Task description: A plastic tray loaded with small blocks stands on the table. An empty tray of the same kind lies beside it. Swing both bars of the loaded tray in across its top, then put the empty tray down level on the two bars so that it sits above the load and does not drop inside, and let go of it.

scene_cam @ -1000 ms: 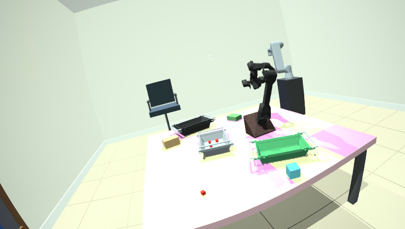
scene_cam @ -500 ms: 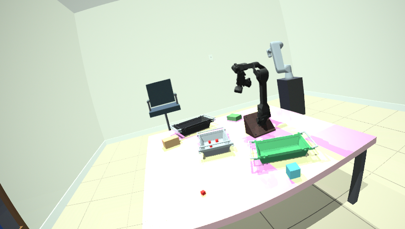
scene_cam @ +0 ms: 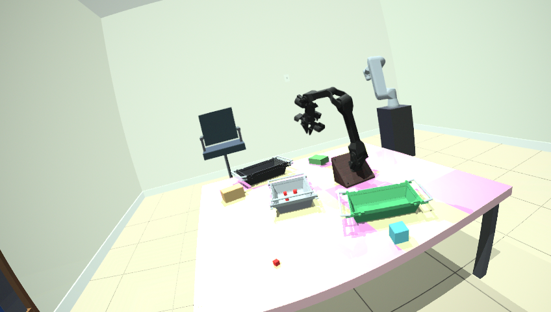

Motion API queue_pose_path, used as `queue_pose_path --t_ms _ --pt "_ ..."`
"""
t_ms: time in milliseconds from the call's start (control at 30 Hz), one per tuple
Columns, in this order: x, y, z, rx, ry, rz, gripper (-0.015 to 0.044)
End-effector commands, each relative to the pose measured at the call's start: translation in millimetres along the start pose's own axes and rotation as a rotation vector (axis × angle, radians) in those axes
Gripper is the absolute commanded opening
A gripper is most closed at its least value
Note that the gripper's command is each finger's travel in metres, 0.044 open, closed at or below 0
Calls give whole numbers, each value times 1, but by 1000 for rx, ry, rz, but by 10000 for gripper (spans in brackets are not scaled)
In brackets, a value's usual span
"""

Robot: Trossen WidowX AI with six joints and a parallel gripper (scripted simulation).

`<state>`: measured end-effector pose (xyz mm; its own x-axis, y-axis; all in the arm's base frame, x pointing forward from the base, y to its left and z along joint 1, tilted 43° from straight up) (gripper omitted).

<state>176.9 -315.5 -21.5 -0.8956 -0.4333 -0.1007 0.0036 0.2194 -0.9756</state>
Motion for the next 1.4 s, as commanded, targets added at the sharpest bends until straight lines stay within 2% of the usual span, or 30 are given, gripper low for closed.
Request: queue_pose_path --t_ms 0,467,867,1367 --pt "-68 24 -1 -89 -636 107 88" --pt "-167 55 -29 -132 -1583 337 88" --pt "-242 85 -73 -58 -2367 645 88" --pt "-245 89 -76 -54 -2388 655 88"
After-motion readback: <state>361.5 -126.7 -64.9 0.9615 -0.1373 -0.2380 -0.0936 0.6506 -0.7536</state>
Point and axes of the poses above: the point midway between the two fingers, 35 mm back from their tips, its own y axis out along the fingers, its own z axis across the jaws, x = y × z, the point moved 1 cm from there along -y, back along the fingers, and after that the axes turned 10 degrees about y, right-handed, at the moved point
